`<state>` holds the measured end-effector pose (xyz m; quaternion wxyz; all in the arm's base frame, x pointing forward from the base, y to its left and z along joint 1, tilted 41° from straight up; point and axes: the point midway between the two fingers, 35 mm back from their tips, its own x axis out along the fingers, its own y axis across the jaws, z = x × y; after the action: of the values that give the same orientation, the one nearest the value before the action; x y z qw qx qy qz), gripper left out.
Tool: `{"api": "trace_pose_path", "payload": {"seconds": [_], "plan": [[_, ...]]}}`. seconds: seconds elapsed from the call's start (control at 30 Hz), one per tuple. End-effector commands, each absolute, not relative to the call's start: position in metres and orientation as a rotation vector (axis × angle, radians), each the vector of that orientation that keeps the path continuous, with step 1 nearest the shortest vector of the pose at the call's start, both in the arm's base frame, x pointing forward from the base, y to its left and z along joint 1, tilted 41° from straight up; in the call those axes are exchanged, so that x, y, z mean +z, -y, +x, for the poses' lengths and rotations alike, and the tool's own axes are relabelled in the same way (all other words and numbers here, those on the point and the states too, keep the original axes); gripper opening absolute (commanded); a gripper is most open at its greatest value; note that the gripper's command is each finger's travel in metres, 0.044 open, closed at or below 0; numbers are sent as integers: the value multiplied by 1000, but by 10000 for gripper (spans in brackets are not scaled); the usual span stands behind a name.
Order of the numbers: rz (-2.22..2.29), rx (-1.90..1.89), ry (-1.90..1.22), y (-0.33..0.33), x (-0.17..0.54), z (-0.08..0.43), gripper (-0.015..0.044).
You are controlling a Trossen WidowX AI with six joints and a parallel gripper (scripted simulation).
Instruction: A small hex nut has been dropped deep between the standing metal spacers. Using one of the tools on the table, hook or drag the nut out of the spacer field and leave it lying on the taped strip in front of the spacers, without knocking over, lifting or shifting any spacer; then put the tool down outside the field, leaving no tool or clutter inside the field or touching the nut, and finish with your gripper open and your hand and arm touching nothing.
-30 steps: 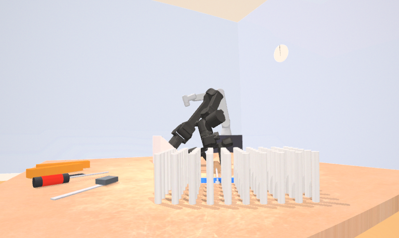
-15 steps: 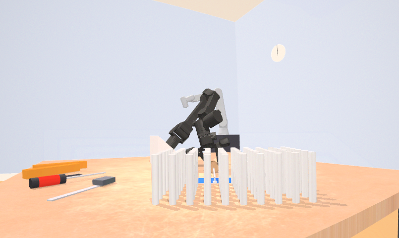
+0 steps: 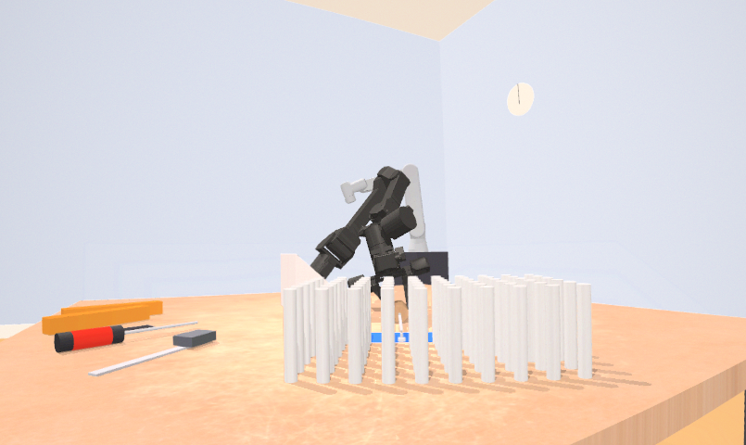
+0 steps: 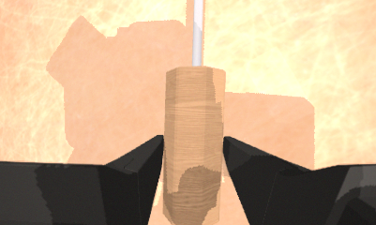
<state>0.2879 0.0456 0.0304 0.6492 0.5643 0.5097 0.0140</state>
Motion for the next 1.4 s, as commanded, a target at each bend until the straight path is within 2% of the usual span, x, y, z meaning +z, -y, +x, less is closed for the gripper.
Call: {"api": "trace_pose_path", "payload": {"seconds": [0.0, 1.07, 1.37], "plan": [[1283, 26, -1156, -46, 31, 286, 0], [1279, 30, -1155, -35, 45, 286, 0], [1280, 29, -1156, -42, 56, 270, 0]]}}
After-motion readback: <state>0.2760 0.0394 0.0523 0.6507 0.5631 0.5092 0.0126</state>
